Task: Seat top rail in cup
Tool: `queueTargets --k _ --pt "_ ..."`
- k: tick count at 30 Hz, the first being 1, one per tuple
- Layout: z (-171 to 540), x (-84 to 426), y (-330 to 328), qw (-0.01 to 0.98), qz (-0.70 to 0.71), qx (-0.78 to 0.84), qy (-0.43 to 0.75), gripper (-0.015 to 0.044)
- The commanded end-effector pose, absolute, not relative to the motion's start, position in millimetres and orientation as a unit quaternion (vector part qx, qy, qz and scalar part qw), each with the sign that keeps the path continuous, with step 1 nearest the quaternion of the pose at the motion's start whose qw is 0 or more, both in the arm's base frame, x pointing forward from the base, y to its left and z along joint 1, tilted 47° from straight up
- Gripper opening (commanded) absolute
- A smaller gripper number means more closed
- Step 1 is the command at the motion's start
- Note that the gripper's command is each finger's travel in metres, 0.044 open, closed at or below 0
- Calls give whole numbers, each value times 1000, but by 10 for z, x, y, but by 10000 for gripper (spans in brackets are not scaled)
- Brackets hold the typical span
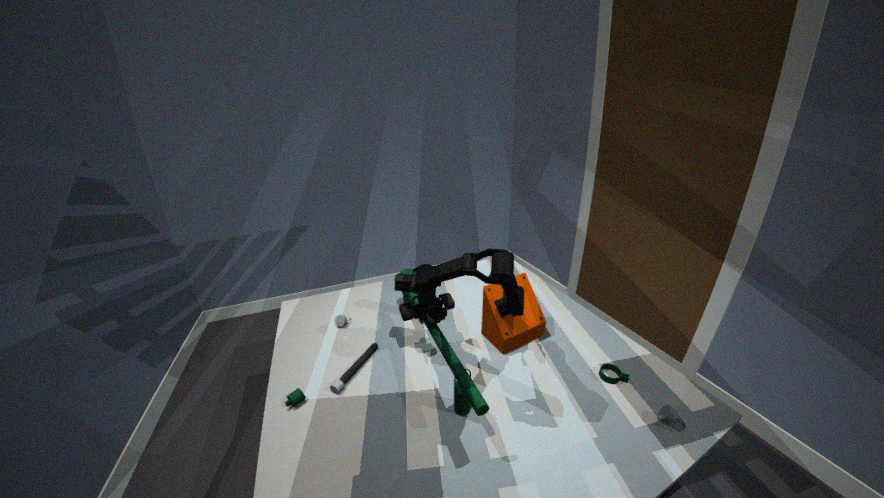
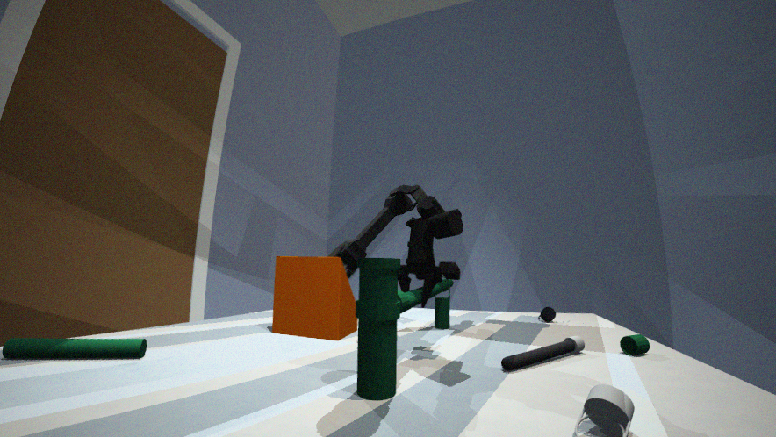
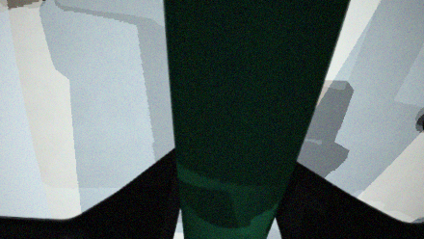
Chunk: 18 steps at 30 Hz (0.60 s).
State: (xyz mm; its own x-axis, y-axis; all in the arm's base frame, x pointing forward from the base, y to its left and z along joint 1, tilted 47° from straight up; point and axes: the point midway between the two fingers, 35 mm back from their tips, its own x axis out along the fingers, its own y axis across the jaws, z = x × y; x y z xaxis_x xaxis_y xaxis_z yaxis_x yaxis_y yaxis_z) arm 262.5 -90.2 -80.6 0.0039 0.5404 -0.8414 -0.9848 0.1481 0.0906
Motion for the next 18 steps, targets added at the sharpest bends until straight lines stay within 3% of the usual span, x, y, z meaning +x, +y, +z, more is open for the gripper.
queueTargets --k 1,18 --pt "-804 2626 -906 649 587 -284 391 0" --pt "-807 2632 -936 648 586 -288 392 0"
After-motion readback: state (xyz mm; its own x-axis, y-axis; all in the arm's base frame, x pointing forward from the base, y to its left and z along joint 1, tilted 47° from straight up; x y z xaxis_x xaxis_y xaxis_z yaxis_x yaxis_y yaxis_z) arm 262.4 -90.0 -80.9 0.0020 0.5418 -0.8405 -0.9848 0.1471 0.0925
